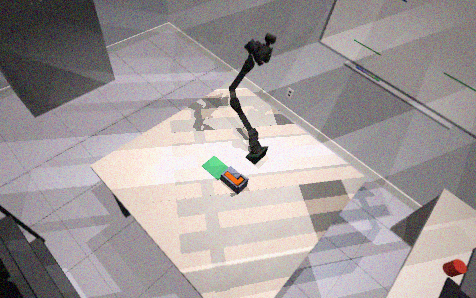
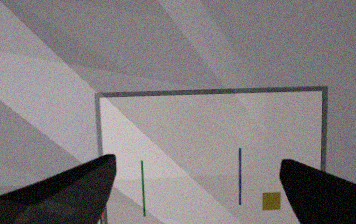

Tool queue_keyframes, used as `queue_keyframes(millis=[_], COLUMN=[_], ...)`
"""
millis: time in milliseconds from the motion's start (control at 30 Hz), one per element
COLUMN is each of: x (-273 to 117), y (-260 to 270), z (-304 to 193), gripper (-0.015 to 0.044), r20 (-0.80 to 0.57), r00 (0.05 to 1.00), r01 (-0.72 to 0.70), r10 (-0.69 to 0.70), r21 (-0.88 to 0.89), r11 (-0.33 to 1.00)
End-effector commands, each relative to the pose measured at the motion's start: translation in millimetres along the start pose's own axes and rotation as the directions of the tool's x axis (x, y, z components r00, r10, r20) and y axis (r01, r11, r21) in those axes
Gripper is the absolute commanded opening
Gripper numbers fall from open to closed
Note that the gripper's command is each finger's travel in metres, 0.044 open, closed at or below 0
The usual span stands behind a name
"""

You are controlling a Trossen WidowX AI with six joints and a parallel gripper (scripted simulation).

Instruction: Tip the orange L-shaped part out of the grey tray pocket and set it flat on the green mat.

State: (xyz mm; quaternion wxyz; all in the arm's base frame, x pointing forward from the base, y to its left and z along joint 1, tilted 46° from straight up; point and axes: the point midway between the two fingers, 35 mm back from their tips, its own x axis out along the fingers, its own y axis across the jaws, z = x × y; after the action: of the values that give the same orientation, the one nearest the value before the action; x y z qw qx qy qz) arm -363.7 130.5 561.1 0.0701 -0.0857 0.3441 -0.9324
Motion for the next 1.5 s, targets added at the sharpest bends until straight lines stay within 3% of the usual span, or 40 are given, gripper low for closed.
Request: queue_keyframes(millis=[0,133,267,567,700,800,1167,1467], x=[-0.3,-7.3,-29.9,-109.7,-138.9,-177.7,-333.5,-467.0], y=[-1.1,-14.3,-38.2,-66.8,-71.6,-71.5,-36.8,38.1], z=[-2.6,-36.7,-104.2,-229.5,-253.4,-291.1,-387.9,-425.7], gripper=[0.0374,0.0269,0.018,0.018,0.018,0.018,0.018,0.018], r20=[-0.007,-0.102,-0.289,-0.634,-0.701,-0.795,-0.986,-0.959], r00=[1.0,0.994,0.949,0.744,0.678,0.57,0.162,-0.134], r01=[0.004,0.058,0.197,0.552,0.625,0.741,0.986,0.915], r10=[-0.004,-0.049,-0.125,-0.211,-0.222,-0.209,-0.042,0.248], r21=[0.006,0.092,0.234,0.404,0.39,0.386,0.16,-0.216], r11=[1.0,0.994,0.952,0.73,0.676,0.55,0.049,-0.341])
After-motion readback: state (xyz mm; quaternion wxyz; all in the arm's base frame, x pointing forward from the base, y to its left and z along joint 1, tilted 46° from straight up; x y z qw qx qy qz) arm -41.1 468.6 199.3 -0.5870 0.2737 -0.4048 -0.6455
